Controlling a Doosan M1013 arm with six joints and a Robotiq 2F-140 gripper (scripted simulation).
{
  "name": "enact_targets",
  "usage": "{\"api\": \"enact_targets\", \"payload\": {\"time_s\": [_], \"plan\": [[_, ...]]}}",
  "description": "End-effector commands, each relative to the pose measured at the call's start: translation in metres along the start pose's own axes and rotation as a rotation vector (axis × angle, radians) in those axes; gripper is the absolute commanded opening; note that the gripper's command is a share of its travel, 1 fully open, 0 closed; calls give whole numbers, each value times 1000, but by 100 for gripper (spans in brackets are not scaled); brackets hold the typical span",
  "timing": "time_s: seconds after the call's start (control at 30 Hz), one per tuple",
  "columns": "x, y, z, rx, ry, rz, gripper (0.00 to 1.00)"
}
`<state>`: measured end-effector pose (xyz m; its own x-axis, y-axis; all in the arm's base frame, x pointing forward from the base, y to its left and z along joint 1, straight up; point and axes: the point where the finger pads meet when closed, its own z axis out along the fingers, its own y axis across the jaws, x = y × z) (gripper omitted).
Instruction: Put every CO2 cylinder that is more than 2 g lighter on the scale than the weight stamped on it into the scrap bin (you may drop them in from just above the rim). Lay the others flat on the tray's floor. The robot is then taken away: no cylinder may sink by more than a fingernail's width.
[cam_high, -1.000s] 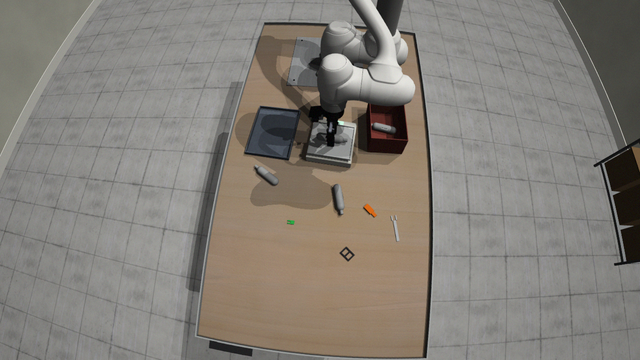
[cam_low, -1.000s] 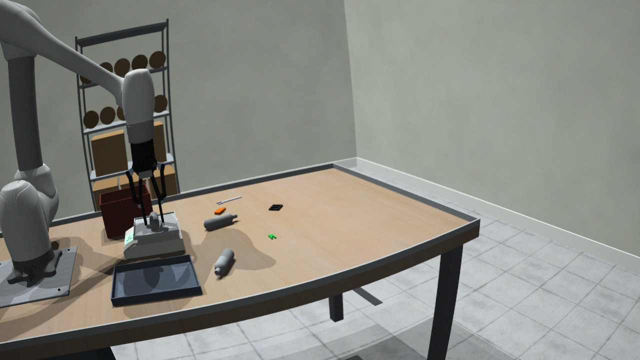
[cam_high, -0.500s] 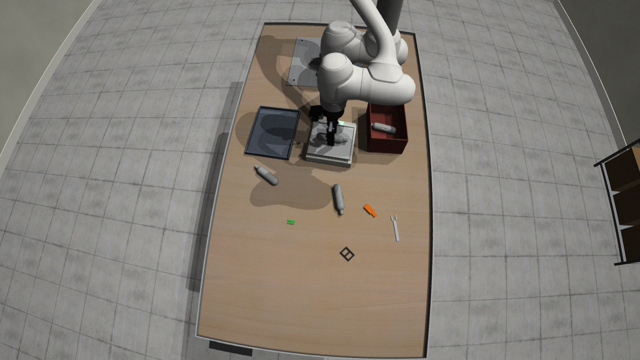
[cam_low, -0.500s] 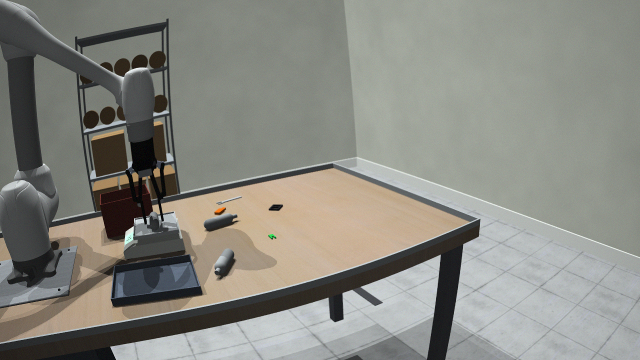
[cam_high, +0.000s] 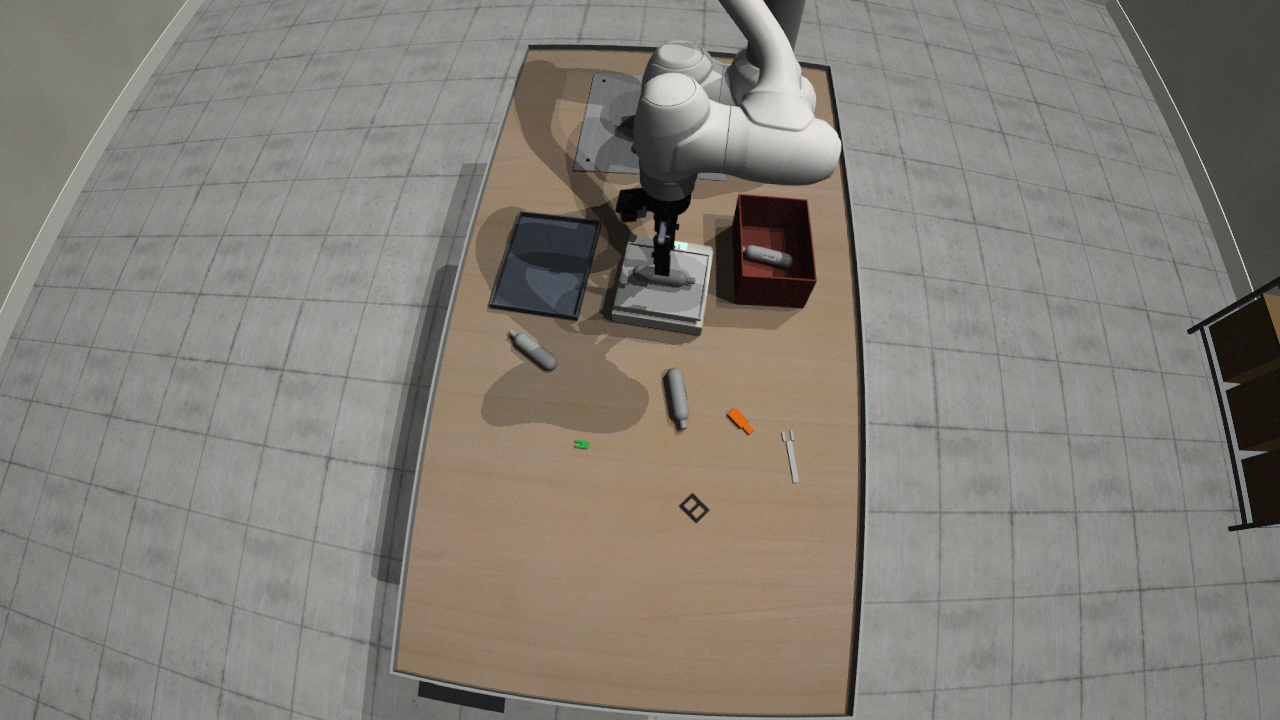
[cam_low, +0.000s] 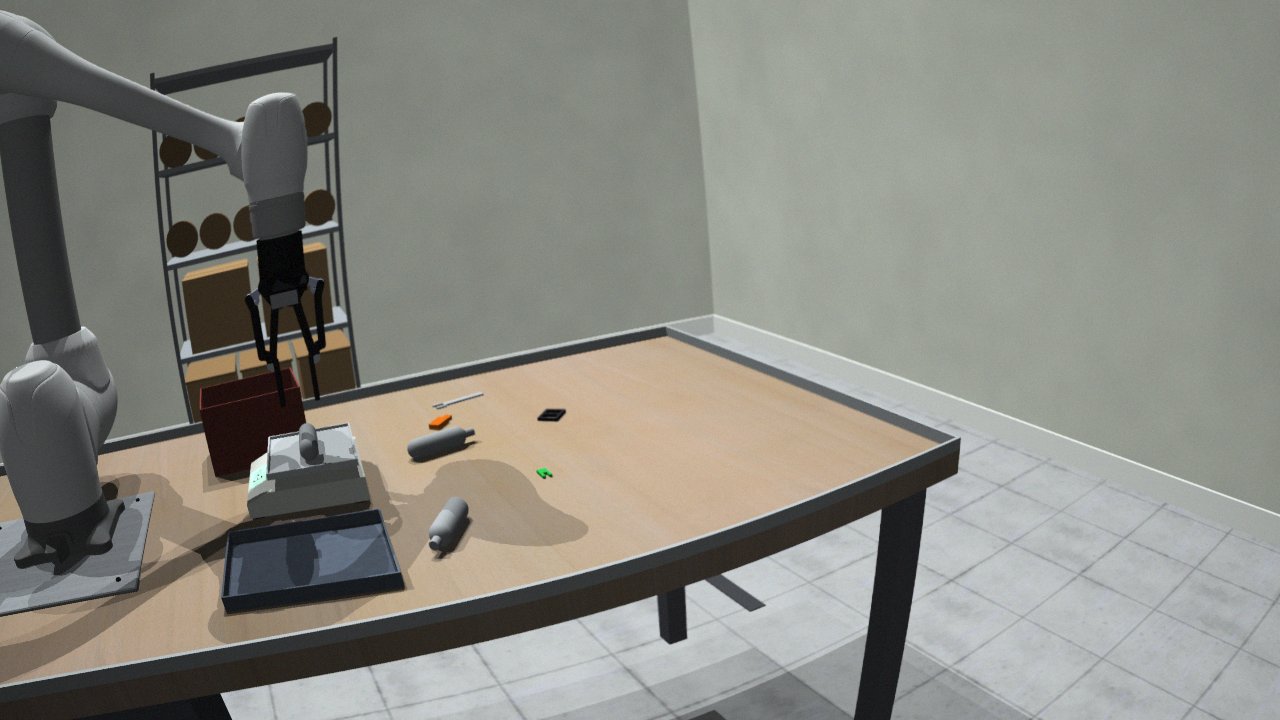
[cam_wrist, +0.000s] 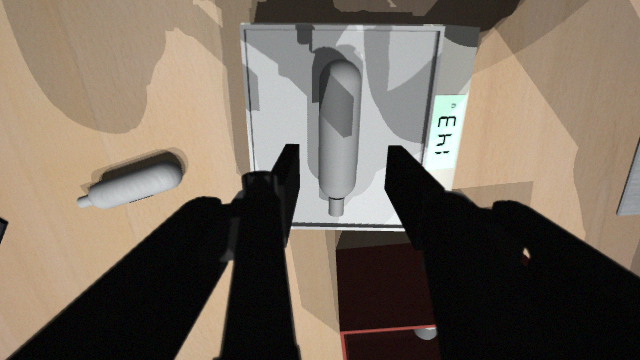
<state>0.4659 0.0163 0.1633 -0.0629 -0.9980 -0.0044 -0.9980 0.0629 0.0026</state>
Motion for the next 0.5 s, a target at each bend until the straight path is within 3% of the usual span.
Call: {"api": "enact_targets", "payload": {"time_s": [0.0, 0.17, 0.47], "plan": [[0, 0, -20, 0, 0, 0, 41], [0, 0, -36, 0, 0, 0, 41], [0, 1, -39, 0, 0, -16, 41]]}}
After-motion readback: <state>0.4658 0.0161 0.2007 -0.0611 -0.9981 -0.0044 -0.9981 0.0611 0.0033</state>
